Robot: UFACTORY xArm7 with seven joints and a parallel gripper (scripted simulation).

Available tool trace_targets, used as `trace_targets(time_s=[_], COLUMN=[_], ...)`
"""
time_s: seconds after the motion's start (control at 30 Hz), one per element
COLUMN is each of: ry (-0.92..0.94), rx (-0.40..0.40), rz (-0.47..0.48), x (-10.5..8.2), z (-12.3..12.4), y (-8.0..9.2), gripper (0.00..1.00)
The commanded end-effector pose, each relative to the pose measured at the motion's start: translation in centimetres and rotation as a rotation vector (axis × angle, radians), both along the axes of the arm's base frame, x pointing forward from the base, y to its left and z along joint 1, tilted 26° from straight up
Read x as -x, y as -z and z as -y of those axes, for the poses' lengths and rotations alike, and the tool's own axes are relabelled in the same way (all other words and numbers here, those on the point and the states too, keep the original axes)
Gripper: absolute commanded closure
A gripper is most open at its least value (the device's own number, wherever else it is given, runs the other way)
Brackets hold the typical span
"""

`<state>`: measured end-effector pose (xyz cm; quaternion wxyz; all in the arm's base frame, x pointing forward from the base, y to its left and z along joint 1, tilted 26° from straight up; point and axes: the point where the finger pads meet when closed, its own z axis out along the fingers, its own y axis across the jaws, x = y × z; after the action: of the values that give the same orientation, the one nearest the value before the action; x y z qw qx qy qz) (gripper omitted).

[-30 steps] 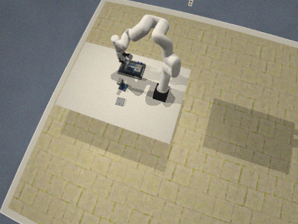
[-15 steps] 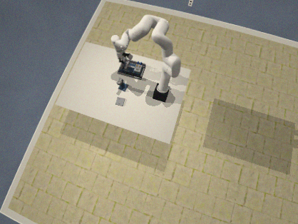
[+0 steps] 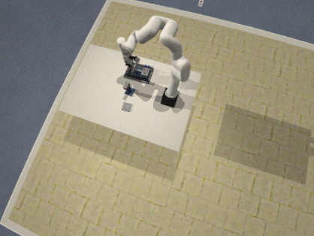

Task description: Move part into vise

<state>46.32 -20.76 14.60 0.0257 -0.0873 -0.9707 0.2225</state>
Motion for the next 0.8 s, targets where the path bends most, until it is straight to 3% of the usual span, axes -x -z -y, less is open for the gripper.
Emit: trace_targets(time_s=[0.0, 0.77], ry=[-0.002, -0.002], rx=[0.000, 0.000], rz=[0.003, 0.003], x=[-0.1, -0.1], z=[0.0, 0.5], y=[0.0, 1.1], gripper=[1.00, 1.00])
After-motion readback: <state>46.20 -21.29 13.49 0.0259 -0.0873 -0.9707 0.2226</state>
